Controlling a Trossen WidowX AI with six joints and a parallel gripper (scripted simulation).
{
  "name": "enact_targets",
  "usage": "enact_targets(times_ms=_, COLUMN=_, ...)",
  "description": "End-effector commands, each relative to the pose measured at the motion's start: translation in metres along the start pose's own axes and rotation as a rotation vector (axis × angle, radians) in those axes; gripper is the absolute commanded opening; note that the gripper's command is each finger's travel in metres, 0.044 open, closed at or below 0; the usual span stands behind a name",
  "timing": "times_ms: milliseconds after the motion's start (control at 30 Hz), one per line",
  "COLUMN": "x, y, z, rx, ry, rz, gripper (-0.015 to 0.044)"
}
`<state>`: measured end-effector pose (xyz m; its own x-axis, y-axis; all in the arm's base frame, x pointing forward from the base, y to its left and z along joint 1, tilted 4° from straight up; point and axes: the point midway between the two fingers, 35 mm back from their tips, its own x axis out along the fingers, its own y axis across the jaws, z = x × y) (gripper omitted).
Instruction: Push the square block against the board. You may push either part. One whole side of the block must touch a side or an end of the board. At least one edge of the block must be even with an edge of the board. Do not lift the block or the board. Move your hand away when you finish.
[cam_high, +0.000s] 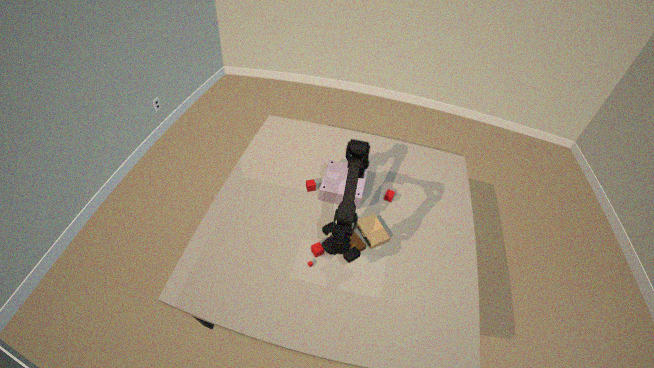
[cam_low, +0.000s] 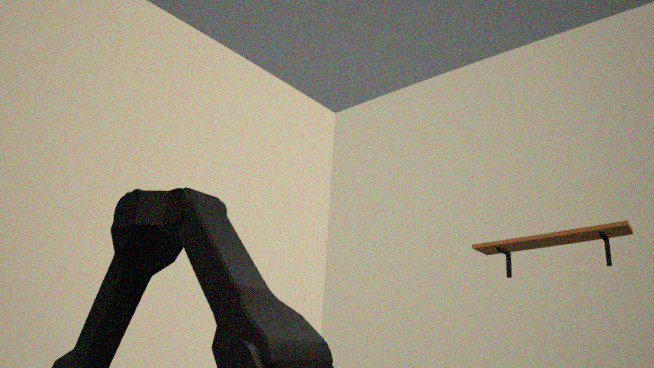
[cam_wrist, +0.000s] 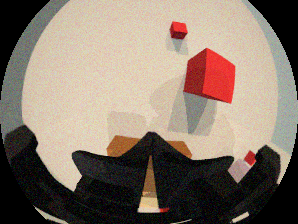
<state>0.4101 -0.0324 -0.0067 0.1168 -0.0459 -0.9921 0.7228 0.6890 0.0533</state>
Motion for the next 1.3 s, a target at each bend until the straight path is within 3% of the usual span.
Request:
enact_targets(times_ms=0, x=0.004, y=-0.001, z=-0.012, rx=-0.003, ry=0.020, rz=-0.007, gripper=0.0000)
enact_targets(times_ms=433, x=0.004, y=-0.002, z=-0.022, rx=-0.003, ry=0.021, rz=-0.007, gripper=0.0000)
enact_targets(times_ms=1267, x=0.004, y=0.000, z=0.018, rx=-0.004, ry=0.018, rz=-0.007, gripper=0.0000)
